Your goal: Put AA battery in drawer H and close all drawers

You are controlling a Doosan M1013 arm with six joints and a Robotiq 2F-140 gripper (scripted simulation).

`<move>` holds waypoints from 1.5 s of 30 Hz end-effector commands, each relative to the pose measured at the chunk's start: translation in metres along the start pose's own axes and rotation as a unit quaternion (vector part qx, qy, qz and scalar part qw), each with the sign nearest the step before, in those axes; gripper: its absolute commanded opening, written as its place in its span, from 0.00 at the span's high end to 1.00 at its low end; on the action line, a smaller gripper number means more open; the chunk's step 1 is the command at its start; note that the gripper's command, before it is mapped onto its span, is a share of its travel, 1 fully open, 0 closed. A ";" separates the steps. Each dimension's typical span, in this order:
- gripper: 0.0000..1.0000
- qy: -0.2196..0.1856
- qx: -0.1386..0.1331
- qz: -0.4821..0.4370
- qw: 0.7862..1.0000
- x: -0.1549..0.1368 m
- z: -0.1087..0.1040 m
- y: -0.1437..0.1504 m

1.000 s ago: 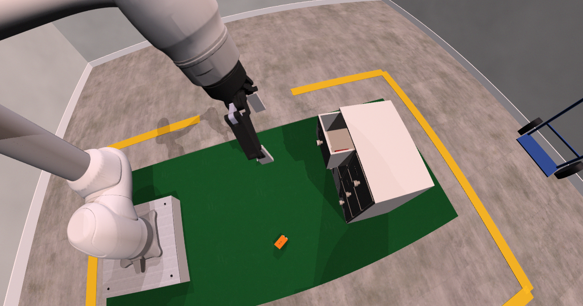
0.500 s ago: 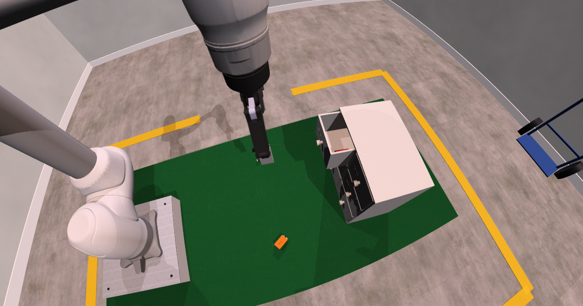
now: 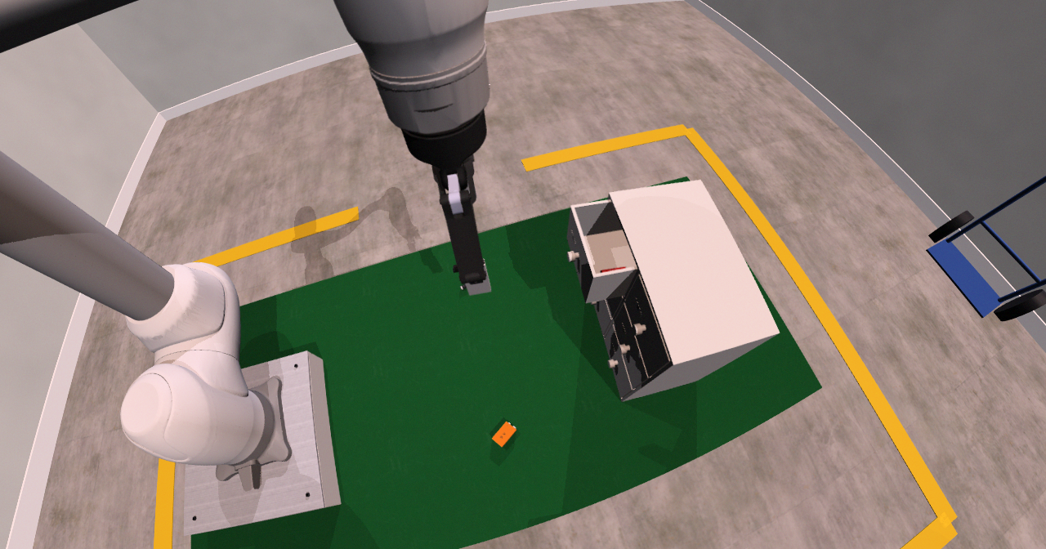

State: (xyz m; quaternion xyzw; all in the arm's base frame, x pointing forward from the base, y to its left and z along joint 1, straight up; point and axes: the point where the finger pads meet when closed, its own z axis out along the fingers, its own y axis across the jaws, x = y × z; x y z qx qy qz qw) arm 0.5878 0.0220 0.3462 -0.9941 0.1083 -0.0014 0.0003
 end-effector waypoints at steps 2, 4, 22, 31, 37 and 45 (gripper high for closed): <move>0.00 0.000 0.000 0.000 1.000 0.000 0.000 0.000; 0.00 0.000 0.000 0.000 1.000 0.000 0.000 0.000; 0.00 0.002 0.000 0.000 1.000 -0.093 0.015 -0.026; 0.00 0.051 0.000 0.000 0.999 -0.085 0.023 -0.026; 0.00 0.118 0.000 0.000 0.993 -0.073 0.034 -0.026; 0.00 0.252 0.000 0.000 0.968 -0.050 0.057 -0.026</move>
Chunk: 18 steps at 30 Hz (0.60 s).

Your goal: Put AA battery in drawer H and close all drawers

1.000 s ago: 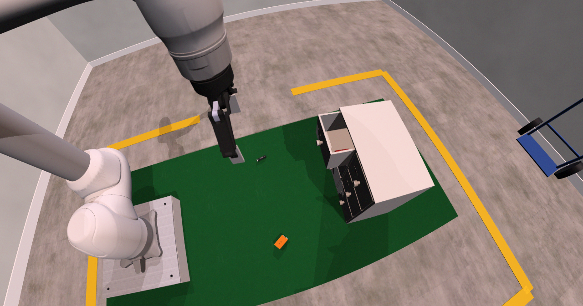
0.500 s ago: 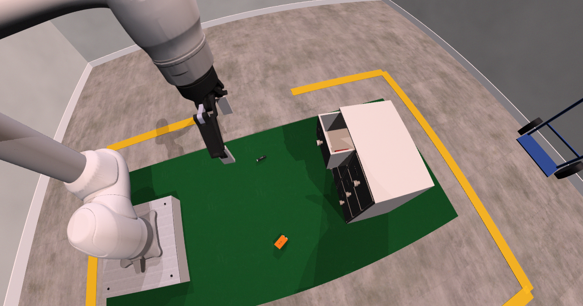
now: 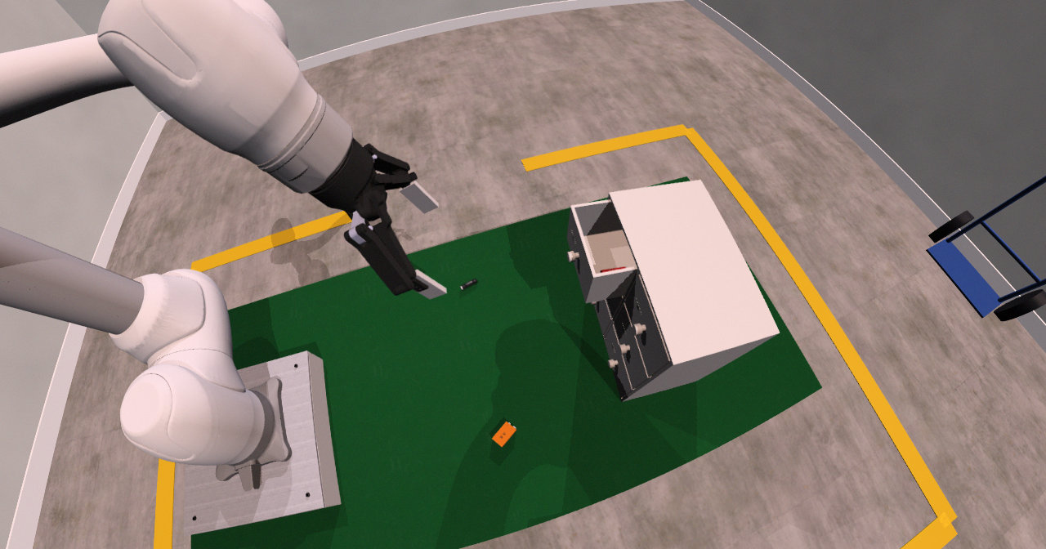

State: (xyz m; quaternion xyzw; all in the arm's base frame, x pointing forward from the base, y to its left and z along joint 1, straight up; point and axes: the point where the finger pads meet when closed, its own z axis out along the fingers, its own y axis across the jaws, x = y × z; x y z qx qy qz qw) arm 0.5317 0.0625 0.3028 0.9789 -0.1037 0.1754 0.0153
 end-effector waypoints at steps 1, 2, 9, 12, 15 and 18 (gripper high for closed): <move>0.00 0.102 -0.004 0.002 0.995 0.010 0.022 0.001; 0.00 0.125 -0.004 0.002 0.992 0.012 0.027 0.001; 0.00 0.218 -0.005 0.002 0.976 0.022 0.047 0.002; 0.00 0.238 -0.004 0.001 0.971 0.024 0.051 0.001; 0.00 0.262 -0.004 0.001 0.965 0.026 0.056 0.002; 0.00 0.283 -0.005 0.001 0.959 0.029 0.061 0.002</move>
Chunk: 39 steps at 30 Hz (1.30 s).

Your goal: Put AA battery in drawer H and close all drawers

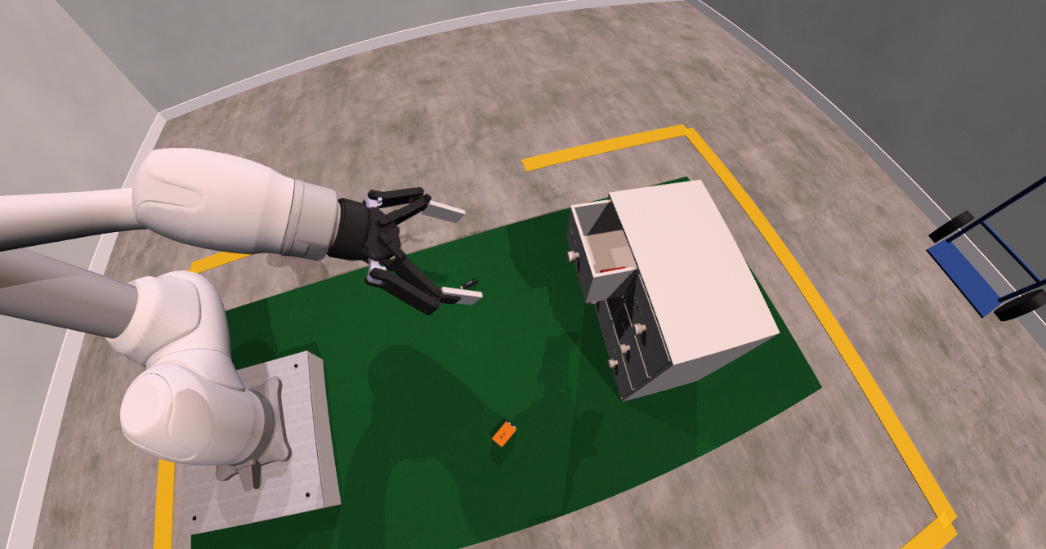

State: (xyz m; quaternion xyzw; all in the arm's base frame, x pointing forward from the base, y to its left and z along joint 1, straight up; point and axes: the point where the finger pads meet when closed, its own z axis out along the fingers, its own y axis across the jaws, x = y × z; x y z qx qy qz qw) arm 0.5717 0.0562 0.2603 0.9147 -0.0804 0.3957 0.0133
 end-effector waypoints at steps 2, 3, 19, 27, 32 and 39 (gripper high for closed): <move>0.00 0.070 -0.036 0.004 0.997 0.002 0.012 0.005; 0.00 0.077 -0.036 0.004 0.996 0.002 0.013 0.005; 0.00 0.163 -0.036 0.000 0.986 0.001 0.034 0.006; 0.00 0.192 -0.036 -0.001 0.981 0.001 0.040 0.007; 0.00 0.203 -0.035 -0.001 0.979 0.001 0.043 0.006; 1.00 0.204 -0.035 -0.001 0.978 0.001 0.043 0.006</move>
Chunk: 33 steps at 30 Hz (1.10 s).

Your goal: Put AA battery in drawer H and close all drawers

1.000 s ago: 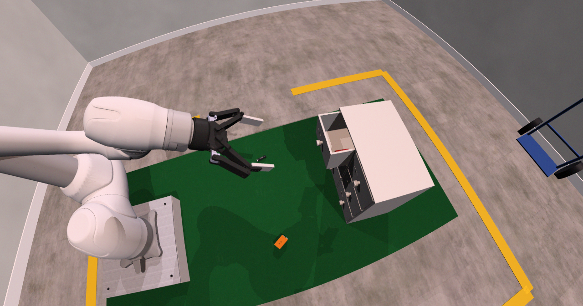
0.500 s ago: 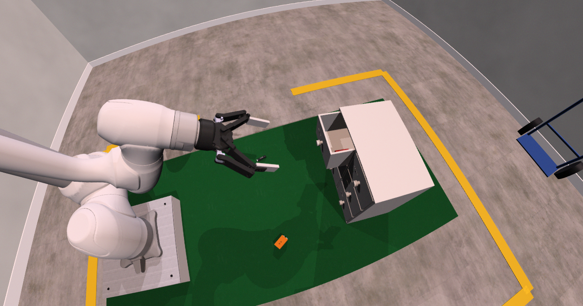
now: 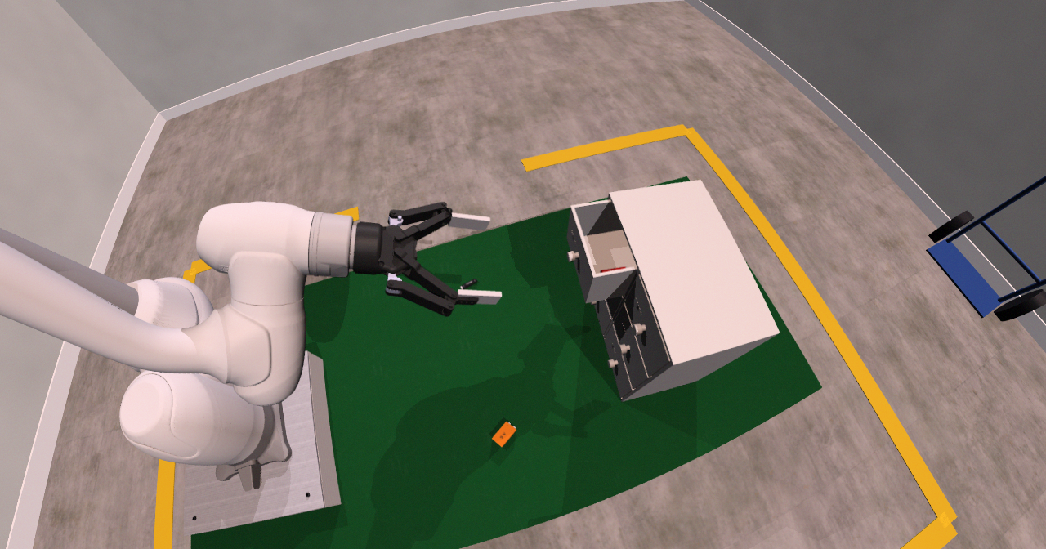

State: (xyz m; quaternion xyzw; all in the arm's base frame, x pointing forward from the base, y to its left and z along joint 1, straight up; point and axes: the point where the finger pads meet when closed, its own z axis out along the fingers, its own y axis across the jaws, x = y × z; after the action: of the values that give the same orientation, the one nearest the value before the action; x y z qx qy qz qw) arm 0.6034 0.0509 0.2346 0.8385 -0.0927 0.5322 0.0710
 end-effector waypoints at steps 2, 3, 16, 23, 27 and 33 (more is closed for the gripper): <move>1.00 0.046 0.012 0.007 0.999 -0.003 0.002 0.005; 1.00 0.046 0.012 0.007 0.999 -0.003 0.002 0.005; 1.00 0.046 0.012 0.007 0.999 -0.003 0.002 0.005; 1.00 0.046 0.012 0.007 0.999 -0.003 0.002 0.005; 1.00 0.046 0.012 0.007 0.999 -0.003 0.005 0.005; 1.00 0.046 0.012 0.007 0.999 -0.001 0.018 0.004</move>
State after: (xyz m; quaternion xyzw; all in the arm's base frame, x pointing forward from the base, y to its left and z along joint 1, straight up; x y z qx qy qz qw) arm 0.6119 0.0440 0.2283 0.8136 -0.0890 0.5712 0.0620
